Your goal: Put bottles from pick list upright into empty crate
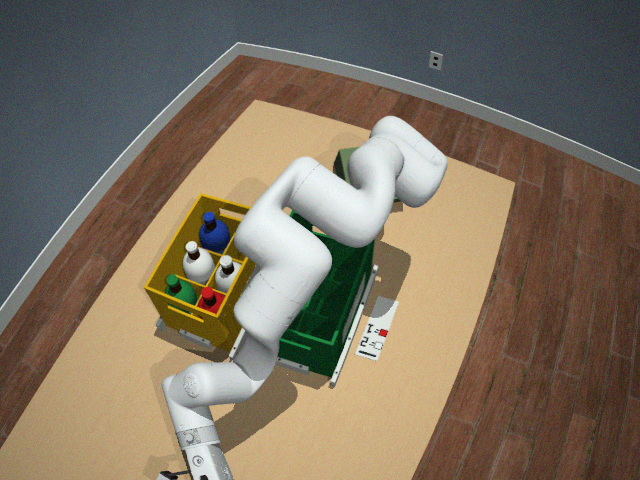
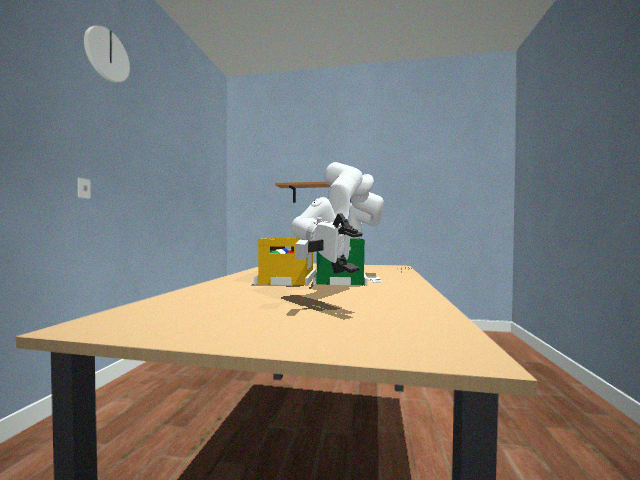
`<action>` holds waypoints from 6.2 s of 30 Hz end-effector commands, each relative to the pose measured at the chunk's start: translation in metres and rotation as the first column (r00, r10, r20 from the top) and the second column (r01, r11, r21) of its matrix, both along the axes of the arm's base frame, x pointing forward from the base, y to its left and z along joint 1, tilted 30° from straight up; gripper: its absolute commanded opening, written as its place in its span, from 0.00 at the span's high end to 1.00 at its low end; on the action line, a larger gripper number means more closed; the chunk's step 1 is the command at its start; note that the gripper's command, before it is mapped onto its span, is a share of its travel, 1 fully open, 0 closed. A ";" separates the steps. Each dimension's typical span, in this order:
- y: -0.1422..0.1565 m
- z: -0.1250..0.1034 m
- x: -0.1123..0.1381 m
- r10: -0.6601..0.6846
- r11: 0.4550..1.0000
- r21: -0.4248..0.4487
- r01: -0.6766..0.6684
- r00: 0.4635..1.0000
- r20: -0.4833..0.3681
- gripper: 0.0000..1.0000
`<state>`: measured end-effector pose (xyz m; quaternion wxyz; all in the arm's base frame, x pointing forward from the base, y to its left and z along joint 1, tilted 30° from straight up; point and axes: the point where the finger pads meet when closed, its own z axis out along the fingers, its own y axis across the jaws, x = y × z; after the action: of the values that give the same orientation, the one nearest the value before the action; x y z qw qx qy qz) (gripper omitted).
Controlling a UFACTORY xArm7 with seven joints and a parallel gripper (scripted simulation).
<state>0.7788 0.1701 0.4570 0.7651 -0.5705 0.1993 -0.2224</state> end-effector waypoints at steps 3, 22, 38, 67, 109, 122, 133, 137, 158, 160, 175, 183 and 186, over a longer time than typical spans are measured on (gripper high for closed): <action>-0.001 0.003 0.000 -0.002 1.000 0.000 0.002 1.000 0.005 0.00; -0.011 0.025 -0.009 -0.002 1.000 0.000 0.002 1.000 0.005 0.35; -0.037 0.085 -0.033 -0.002 1.000 -0.001 0.002 1.000 0.005 0.35; -0.085 0.197 -0.078 -0.002 1.000 -0.001 0.002 1.000 0.005 0.35; 0.006 0.252 -0.202 0.229 0.957 -0.169 -0.236 0.972 -0.059 0.35; 0.029 0.259 -0.242 0.272 0.934 -0.217 -0.285 0.958 -0.091 0.35; 0.053 0.262 -0.285 0.306 0.906 -0.268 -0.329 0.944 -0.127 0.35; 0.057 0.262 -0.294 0.306 0.906 -0.267 -0.329 0.944 -0.127 0.35; 0.091 0.254 -0.373 0.344 0.839 -0.370 -0.399 0.916 -0.208 0.35; 0.091 0.254 -0.375 0.344 0.839 -0.370 -0.399 0.916 -0.208 0.35; 0.110 0.237 -0.434 0.338 0.762 -0.472 -0.444 0.894 -0.296 0.35; 0.117 0.224 -0.466 0.317 0.721 -0.521 -0.457 0.886 -0.338 0.35; 0.119 0.220 -0.475 0.317 0.721 -0.521 -0.457 0.886 -0.338 0.35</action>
<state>0.3175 0.2875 0.6810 0.5584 -0.8245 0.0821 -0.0406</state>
